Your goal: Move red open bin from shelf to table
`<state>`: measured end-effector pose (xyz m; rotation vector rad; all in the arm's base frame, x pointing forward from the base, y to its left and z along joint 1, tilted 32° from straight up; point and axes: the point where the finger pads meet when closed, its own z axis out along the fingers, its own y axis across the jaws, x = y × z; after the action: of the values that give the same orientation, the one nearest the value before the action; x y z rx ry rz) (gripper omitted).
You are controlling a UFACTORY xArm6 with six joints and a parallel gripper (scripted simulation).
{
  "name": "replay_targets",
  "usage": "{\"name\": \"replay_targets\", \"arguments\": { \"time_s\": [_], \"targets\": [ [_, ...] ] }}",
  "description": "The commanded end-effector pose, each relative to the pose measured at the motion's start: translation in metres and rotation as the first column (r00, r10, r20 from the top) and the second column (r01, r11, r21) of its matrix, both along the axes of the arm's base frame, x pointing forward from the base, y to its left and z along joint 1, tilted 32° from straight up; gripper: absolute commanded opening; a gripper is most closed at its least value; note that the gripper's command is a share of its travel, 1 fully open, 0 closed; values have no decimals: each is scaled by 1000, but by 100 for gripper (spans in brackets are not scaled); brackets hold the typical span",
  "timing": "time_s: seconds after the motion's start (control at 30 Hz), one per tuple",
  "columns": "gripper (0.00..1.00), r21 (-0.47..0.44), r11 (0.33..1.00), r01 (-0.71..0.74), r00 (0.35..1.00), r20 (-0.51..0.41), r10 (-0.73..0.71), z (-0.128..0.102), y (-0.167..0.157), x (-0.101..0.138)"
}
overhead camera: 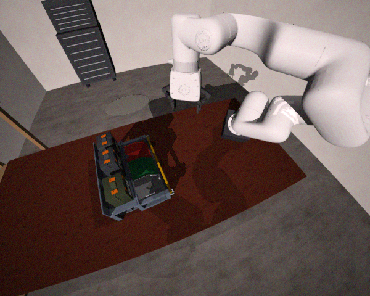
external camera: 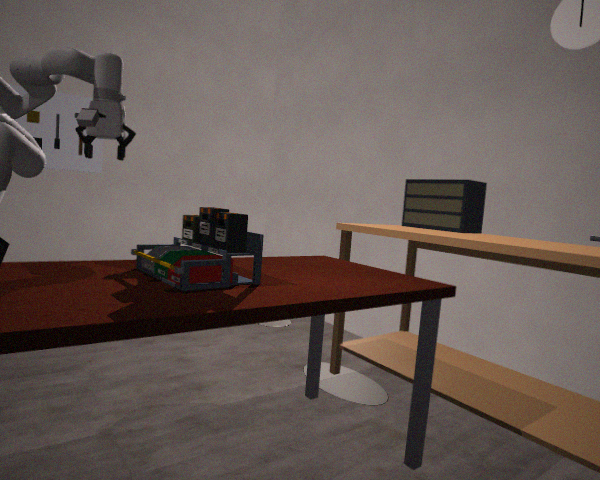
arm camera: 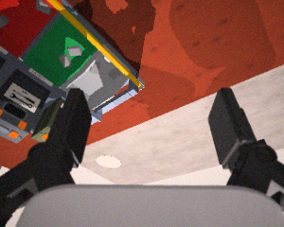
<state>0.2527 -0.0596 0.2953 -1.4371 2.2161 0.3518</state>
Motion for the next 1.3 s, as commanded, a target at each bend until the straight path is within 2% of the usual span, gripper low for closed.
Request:
{"name": "replay_targets", "arguments": {
  "time_s": [0.0,0.23,0.4,0.8,0.97,1.27],
  "targets": [
    [100,-15,998,-63,997,39,64,1,-1,0],
    [100,-15,998,-63,997,39,64,1,-1,0],
    [100,-98,958,-271,949,143,283,1,-1,0],
    [100,-98,958,-271,949,143,283,1,-1,0],
    [100,-194,874,-446,848,221,482,1,-1,0],
    [100,-194,874,-446,848,221,482,1,-1,0]
  ]
}}
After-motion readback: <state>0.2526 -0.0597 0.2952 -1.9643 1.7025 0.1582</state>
